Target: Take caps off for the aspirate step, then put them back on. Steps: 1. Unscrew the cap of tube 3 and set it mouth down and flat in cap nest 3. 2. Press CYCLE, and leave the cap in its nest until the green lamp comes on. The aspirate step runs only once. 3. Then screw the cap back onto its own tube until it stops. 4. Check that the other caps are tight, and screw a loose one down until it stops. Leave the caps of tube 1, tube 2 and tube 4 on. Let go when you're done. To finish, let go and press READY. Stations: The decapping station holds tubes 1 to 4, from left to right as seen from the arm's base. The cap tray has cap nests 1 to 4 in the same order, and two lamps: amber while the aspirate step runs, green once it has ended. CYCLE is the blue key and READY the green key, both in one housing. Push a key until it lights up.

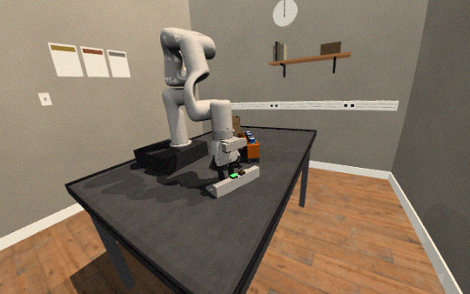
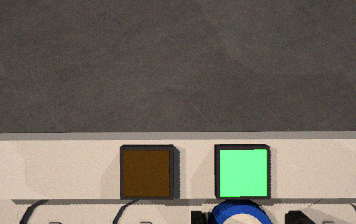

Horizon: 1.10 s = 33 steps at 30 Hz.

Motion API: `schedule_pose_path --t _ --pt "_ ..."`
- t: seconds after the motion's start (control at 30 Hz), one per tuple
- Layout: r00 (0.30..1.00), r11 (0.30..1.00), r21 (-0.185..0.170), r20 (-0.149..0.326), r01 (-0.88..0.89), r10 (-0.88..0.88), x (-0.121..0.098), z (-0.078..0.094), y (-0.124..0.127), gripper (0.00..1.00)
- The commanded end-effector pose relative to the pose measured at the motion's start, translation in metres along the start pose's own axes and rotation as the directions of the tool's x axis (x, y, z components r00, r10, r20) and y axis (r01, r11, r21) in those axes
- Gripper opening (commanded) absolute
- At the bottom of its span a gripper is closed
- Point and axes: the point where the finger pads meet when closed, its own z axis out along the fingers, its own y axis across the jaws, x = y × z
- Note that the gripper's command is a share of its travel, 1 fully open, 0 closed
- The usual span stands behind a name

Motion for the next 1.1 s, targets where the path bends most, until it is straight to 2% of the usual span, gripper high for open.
schedule_pose_path --t 0.0,0.8,0.83,1.07 --pt "1.0 1.0 0.002 -0.003 0.0 0.0 0.0011 0.0007 0.0 0.46" --pt "1.0 1.0 0.002 -0.003 0.0 0.0 0.0006 0.0097 0.0 0.46" --pt "1.0 1.0 0.002 -0.003 0.0 0.0 0.0006 0.0097 0.0 0.0" --pt "1.0 1.0 0.002 -0.003 0.0 0.0 0.0006 0.0097 0.0 0.0"
